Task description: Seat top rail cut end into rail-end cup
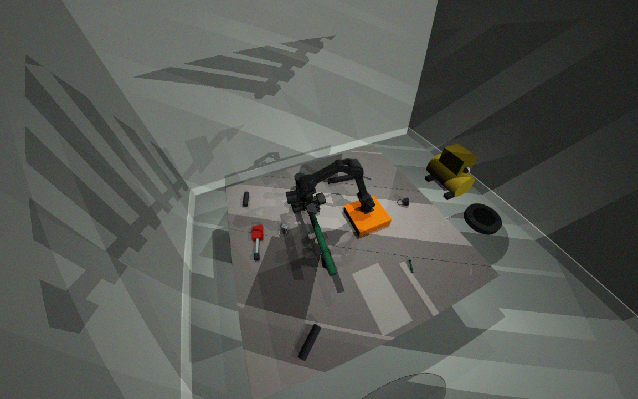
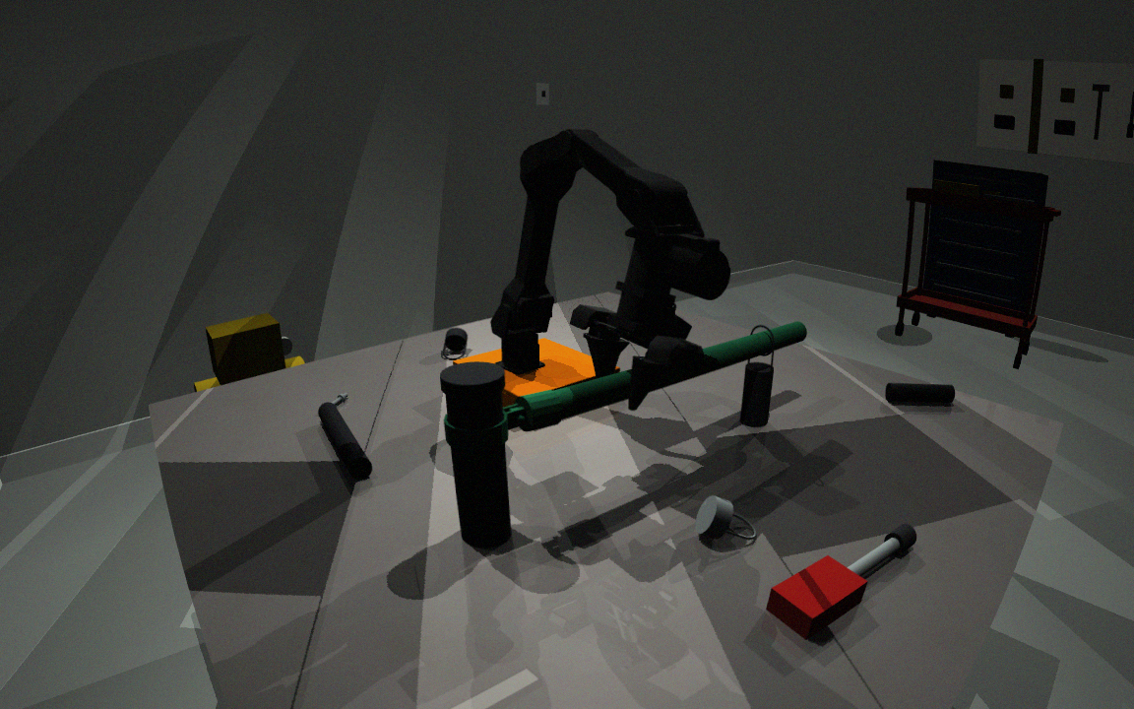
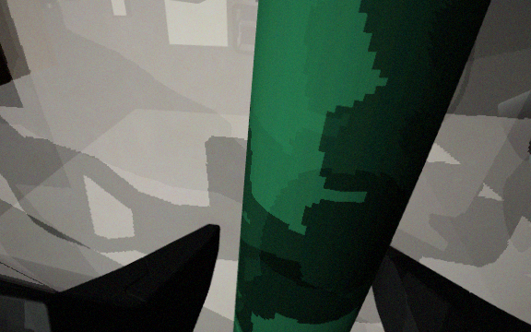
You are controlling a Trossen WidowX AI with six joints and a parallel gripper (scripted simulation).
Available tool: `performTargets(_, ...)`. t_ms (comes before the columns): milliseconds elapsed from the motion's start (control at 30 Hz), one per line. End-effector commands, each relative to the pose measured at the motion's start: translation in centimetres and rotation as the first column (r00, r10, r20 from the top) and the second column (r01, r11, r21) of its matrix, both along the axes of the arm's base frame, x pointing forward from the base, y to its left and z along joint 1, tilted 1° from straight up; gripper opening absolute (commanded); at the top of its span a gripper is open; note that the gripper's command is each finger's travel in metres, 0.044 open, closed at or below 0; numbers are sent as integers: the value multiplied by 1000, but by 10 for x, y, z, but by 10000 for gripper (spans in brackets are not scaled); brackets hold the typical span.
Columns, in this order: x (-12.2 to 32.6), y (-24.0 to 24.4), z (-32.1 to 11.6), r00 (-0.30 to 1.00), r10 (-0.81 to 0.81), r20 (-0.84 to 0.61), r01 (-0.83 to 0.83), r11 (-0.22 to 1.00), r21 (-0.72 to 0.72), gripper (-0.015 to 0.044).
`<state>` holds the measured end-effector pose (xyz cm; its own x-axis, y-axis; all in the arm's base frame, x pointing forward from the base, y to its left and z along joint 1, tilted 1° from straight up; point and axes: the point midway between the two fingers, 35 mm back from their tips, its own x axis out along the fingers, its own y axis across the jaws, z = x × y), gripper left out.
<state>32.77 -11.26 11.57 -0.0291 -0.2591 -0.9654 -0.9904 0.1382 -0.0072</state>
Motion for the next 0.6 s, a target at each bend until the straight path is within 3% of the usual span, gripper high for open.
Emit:
performTargets(0,2,8,8,1000,-1,2,1,1000,0,368)
performTargets(100,3,20,19,1000,-1,1,1,1000,2,440)
performTargets(400,4,35,34,1000,7,0,-7,1000,2,440)
performTargets(567,3,43,64,1000,7,0,-7,1000,2,440)
